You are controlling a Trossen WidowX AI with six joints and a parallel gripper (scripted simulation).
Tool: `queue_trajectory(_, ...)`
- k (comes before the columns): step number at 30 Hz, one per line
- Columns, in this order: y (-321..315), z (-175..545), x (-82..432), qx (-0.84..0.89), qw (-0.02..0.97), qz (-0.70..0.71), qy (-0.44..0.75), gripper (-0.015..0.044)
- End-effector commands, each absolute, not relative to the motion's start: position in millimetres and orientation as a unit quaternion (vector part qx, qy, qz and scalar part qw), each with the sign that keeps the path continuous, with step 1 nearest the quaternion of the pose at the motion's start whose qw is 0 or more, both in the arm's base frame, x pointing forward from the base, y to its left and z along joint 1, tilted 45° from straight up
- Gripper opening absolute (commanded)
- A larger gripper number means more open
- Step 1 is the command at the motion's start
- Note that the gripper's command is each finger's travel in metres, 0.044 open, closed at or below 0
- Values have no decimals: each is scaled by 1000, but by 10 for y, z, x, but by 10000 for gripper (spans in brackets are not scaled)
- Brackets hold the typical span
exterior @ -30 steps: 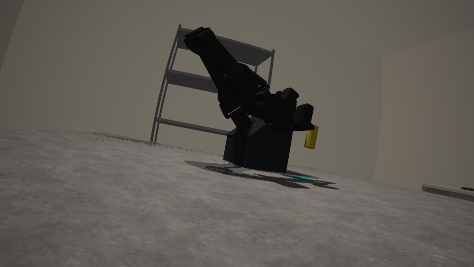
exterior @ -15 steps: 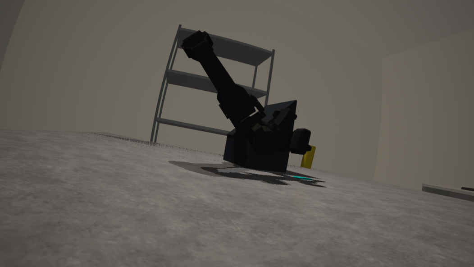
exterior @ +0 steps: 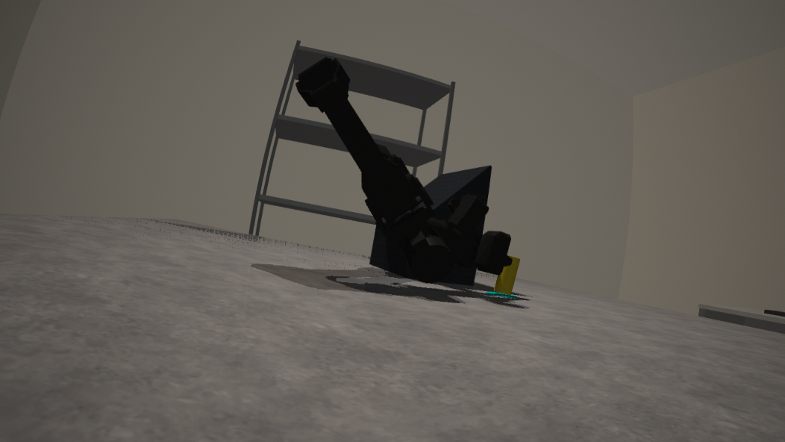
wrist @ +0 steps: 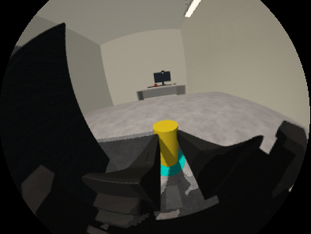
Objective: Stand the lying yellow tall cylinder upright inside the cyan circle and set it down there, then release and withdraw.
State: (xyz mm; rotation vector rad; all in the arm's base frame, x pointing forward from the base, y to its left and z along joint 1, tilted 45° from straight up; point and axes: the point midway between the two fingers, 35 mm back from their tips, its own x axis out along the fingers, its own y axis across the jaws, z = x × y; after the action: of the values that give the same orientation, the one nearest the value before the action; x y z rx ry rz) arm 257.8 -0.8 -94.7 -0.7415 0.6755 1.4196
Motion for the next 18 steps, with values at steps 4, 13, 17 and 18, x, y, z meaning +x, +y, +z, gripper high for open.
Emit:
queue_trajectory(4,-19,-967,2571,-325,644,625,297,105)
queue_trajectory(13,-19,-967,2571,-325,644,625,297,315)
queue_trajectory(17,-19,-967,2571,-325,644,625,297,400)
queue_trajectory(18,-19,-967,2571,-325,644,625,297,400)
